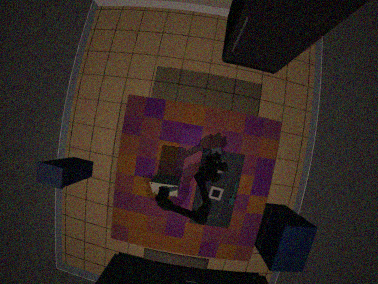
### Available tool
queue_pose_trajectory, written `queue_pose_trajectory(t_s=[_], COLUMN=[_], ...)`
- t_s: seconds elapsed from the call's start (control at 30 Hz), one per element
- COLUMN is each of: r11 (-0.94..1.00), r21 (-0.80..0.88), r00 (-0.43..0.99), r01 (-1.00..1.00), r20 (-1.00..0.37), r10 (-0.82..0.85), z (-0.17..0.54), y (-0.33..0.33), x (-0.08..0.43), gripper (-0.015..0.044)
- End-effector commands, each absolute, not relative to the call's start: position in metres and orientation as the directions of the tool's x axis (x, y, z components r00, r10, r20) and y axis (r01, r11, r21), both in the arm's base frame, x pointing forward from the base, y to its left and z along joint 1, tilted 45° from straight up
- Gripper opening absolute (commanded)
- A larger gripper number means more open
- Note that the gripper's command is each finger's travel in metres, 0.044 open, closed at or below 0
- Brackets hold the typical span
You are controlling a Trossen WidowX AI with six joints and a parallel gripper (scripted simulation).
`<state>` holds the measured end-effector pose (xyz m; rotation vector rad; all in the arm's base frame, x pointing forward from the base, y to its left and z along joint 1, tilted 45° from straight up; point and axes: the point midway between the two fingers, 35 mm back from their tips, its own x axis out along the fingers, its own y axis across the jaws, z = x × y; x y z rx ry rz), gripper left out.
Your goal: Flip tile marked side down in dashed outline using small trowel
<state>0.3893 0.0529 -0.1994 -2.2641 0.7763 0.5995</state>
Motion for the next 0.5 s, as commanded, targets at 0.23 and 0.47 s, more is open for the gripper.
queue_pose_trajectory(t_s=[0.23, 0.47], r11=[-0.61, -0.61], r21=[-0.432, -0.432], r00=[0.717, 0.717], r01=[-0.665, -0.665], r20=[-0.597, -0.597], r10=[-0.359, -0.359], z=[-0.2015, -0.2009], y=[0.0533, 0.0538], x=[0.3885, 0.3886], gripper=[0.0082, 0.0015])
